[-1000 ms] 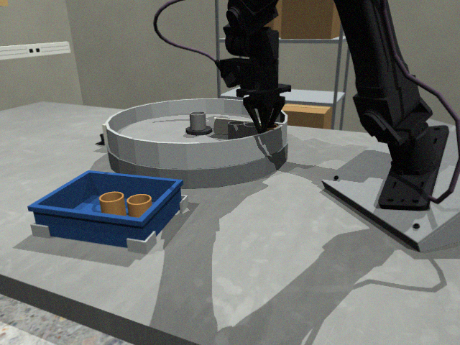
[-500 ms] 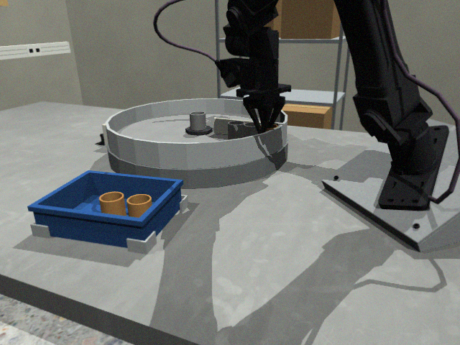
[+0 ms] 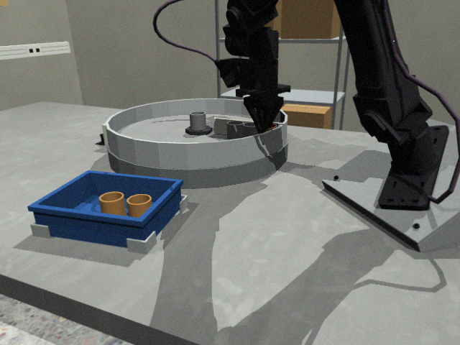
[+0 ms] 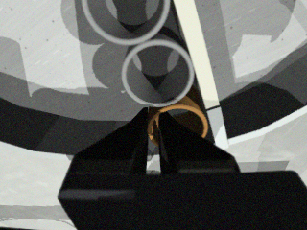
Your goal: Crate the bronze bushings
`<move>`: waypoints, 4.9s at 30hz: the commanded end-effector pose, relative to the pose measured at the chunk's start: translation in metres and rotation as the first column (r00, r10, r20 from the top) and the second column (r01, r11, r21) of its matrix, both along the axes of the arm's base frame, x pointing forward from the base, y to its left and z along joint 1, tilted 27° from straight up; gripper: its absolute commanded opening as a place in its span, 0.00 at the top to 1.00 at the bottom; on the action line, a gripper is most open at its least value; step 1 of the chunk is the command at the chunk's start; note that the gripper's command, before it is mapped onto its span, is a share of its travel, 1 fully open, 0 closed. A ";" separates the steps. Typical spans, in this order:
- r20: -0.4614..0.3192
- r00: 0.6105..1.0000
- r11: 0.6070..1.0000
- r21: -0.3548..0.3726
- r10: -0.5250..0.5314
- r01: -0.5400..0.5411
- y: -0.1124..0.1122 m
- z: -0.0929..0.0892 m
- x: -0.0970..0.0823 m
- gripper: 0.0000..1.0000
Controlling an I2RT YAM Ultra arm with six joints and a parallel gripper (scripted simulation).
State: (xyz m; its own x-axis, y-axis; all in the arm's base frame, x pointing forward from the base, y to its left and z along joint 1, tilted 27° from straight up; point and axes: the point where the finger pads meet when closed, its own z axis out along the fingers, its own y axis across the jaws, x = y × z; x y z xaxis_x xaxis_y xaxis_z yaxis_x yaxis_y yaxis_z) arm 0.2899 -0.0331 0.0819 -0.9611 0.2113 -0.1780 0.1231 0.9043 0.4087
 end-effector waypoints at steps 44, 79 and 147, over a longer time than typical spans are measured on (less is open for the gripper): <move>0.041 0.999 0.999 -0.038 -0.012 0.013 -0.012 0.016 0.004 1.00; 0.029 0.999 1.000 -0.025 -0.015 0.016 -0.039 0.074 -0.013 1.00; 0.008 1.000 1.000 -0.019 -0.006 0.006 0.108 0.141 0.015 1.00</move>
State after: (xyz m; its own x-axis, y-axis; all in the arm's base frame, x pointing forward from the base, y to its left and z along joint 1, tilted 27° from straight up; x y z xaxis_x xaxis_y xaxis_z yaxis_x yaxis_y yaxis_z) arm 0.2973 0.0753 0.2122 -0.9712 0.1392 -0.1935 0.0485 0.9102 0.4113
